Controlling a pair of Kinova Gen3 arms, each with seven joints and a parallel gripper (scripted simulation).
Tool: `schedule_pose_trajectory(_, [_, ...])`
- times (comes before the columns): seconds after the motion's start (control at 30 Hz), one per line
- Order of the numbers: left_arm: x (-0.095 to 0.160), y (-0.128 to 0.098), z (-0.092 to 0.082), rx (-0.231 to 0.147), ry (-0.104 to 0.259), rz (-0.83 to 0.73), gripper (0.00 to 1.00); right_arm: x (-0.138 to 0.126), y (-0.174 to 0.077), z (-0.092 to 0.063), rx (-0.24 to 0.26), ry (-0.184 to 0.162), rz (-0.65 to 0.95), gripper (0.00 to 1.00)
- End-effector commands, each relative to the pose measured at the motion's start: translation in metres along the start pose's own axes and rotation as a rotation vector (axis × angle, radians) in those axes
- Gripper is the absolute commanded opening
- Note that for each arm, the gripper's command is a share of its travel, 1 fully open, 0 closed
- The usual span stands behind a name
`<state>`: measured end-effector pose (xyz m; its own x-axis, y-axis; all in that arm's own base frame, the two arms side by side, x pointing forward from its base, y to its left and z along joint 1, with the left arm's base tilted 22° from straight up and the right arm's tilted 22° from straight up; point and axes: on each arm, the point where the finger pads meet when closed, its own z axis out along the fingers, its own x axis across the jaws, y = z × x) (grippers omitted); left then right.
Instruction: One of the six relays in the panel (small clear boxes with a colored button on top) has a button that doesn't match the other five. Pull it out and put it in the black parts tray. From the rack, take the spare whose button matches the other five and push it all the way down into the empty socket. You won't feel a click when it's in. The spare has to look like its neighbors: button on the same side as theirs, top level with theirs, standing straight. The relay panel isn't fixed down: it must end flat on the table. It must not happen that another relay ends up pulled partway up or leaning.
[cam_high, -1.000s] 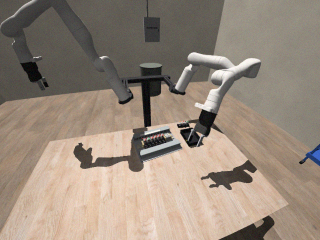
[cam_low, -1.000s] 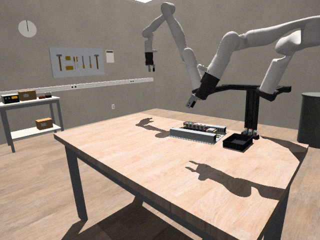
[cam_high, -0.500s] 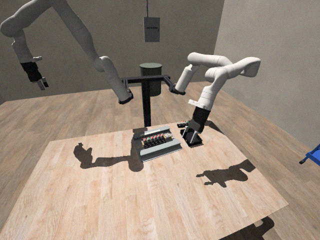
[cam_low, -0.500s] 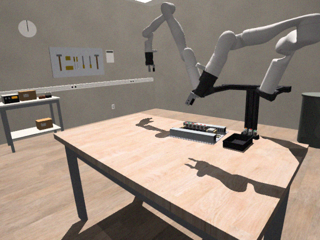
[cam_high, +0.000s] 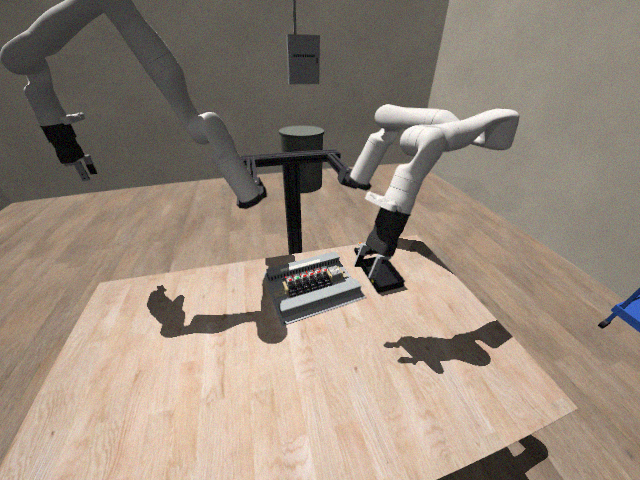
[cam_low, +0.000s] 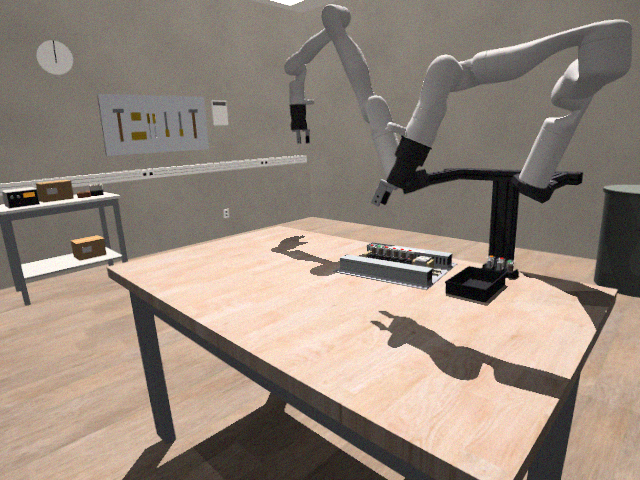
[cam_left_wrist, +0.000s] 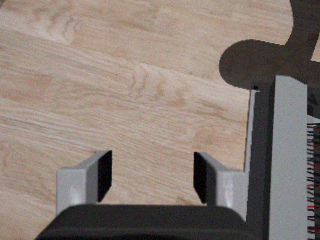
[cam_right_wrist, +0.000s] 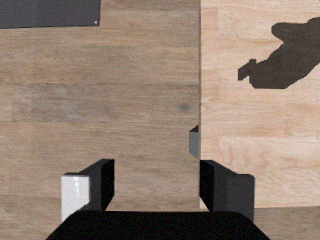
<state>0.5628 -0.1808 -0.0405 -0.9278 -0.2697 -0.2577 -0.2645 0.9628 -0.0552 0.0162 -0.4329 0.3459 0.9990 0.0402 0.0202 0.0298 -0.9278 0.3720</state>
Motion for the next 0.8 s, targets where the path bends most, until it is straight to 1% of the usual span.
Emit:
schedule_pose_trajectory(0.0, [0.011,-0.005,-0.003,-0.026,0.025,0.004,1.0,0.0,0.0,0.0,-0.001,0.0,0.0,1.0])
schedule_pose_trajectory(0.07, [0.011,-0.005,-0.003,-0.026,0.025,0.004,1.0,0.0,0.0,0.0,-0.001,0.0,0.0,1.0])
schedule_pose_trajectory(0.57, [0.05,-0.012,-0.014,-0.138,0.091,0.034,1.0,0.0,0.0,0.0,-0.001,0.0,0.0,1.0])
schedule_pose_trajectory(0.63, [0.05,-0.012,-0.014,-0.138,0.091,0.034,1.0,0.0,0.0,0.0,-0.001,0.0,0.0,1.0])
schedule_pose_trajectory(0.77, [0.064,-0.015,-0.018,-0.138,0.091,0.034,1.0,0.0,0.0,0.0,-0.001,0.0,0.0,1.0])
